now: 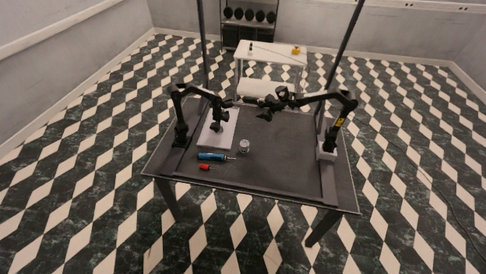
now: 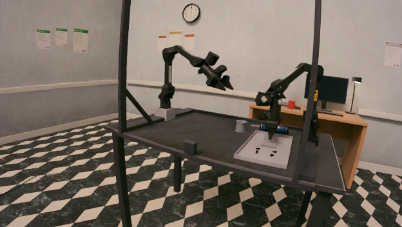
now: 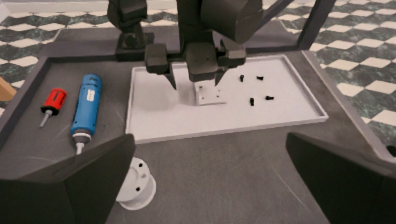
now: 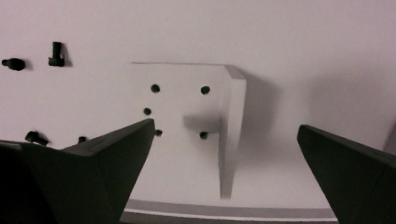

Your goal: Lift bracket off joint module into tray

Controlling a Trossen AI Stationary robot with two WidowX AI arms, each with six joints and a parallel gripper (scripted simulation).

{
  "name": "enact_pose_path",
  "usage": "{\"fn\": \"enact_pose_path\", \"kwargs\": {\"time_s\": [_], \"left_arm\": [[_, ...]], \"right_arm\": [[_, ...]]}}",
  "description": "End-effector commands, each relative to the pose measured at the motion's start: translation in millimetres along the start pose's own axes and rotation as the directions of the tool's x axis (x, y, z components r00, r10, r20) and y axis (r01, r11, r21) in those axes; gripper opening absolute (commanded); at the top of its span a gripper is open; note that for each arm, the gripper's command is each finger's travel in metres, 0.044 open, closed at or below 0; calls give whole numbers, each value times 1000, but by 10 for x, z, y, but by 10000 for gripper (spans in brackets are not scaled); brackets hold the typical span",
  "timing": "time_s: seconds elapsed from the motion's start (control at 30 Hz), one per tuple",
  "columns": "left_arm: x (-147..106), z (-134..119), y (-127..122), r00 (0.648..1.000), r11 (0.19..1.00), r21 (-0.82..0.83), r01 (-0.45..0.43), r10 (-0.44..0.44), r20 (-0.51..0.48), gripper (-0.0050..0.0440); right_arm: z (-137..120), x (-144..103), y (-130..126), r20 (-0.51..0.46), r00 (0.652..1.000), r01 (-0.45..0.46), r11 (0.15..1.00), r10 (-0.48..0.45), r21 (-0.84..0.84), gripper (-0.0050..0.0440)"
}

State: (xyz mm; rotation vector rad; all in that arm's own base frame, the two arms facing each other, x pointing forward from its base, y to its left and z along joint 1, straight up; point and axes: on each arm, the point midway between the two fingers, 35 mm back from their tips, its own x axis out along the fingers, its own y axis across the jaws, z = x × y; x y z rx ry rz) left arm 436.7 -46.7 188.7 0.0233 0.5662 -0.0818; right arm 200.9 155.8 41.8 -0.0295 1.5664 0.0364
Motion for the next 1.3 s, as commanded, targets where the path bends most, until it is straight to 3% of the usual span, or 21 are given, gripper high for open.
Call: {"fn": "enact_pose_path", "kwargs": {"time_s": [0.0, 0.33, 1.27], "left_arm": [[-63, 144, -8, 999, 1000, 2, 3, -3, 37, 440], [-63, 144, -8, 999, 1000, 2, 3, -3, 37, 440], [-63, 144, -8, 999, 1000, 2, 3, -3, 37, 440]], "right_arm": [[45, -193, 33, 27, 999, -19, 1000, 19, 2, 440], [35, -658, 25, 27, 999, -19, 1000, 19, 2, 440], [14, -605, 10, 11, 1000, -8, 1000, 8, 1, 440]]}}
